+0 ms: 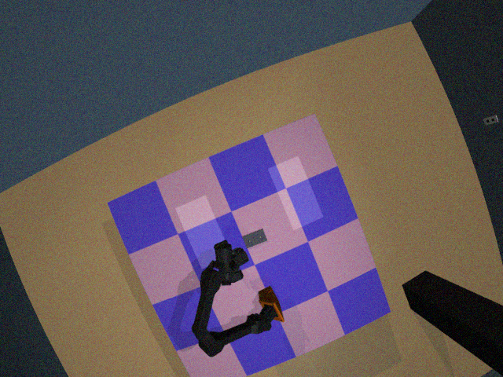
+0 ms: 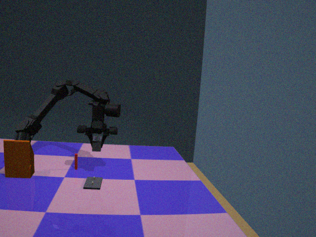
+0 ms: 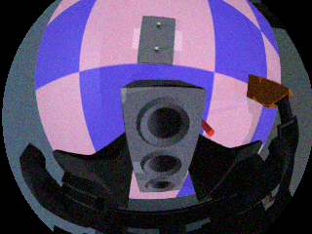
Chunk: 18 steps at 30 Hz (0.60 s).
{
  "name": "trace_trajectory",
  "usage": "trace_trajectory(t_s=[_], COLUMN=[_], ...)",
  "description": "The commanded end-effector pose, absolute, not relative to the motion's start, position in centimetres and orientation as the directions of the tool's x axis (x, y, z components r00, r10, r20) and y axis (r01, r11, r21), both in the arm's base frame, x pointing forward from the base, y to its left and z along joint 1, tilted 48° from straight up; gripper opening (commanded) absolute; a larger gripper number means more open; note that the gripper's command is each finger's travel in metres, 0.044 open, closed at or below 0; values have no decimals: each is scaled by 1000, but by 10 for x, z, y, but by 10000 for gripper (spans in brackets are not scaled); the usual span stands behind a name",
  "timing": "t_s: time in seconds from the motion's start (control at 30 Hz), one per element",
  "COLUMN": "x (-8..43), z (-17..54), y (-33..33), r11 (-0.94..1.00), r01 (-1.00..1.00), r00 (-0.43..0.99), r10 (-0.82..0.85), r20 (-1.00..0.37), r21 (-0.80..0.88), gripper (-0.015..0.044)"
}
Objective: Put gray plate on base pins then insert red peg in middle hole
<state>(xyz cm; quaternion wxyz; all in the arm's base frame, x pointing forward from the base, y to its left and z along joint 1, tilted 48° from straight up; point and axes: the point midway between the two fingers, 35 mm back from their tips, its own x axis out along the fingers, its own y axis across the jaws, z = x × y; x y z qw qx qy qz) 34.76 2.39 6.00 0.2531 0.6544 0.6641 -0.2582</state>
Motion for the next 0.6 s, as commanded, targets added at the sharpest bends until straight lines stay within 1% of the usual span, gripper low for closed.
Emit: trace_trajectory(t_s=[0.0, 0.57], x=[347, 352], z=[68, 22], y=[17, 6], r11=[15, 1], r01=[1000, 1000], r00=[-13, -12], r10=[736, 735], r20=[-677, -678], r21=[-3, -17], gripper=[0, 0])
